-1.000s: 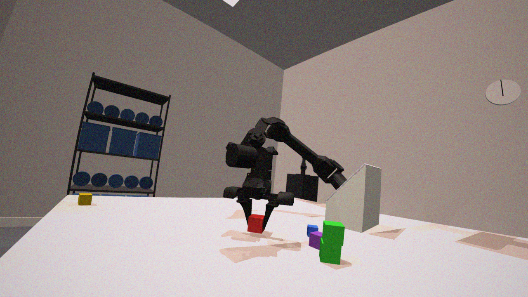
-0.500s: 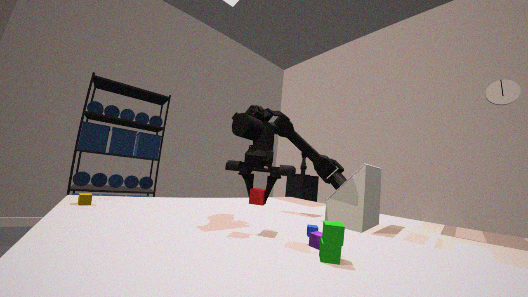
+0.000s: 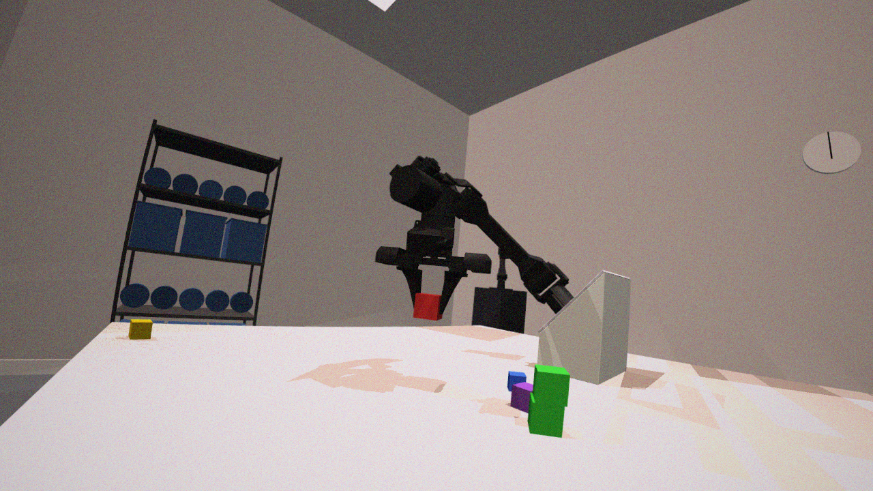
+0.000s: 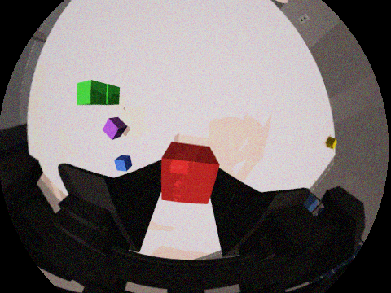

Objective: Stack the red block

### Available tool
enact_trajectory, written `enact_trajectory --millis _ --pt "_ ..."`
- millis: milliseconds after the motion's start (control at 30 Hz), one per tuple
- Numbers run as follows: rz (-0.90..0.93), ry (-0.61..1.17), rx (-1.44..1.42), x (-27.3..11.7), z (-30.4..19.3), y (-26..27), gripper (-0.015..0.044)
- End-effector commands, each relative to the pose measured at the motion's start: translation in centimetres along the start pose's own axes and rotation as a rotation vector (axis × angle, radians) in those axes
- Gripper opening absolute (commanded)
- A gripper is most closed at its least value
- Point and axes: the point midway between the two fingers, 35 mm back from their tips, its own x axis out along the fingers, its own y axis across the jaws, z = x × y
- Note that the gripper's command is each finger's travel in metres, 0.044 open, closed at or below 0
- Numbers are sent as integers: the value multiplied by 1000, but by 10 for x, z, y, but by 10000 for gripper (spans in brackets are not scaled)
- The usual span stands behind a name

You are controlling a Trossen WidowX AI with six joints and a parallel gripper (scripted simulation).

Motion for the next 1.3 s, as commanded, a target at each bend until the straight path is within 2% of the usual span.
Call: enact_trajectory --millis 0,667,1000,1267 --pt "10 -8 -5 -3 16 23 0" --pt "14 -8 -4 -4 72 183 0" --pt "13 -7 -3 8 73 187 0" --pt "11 -7 -3 36 73 187 0"
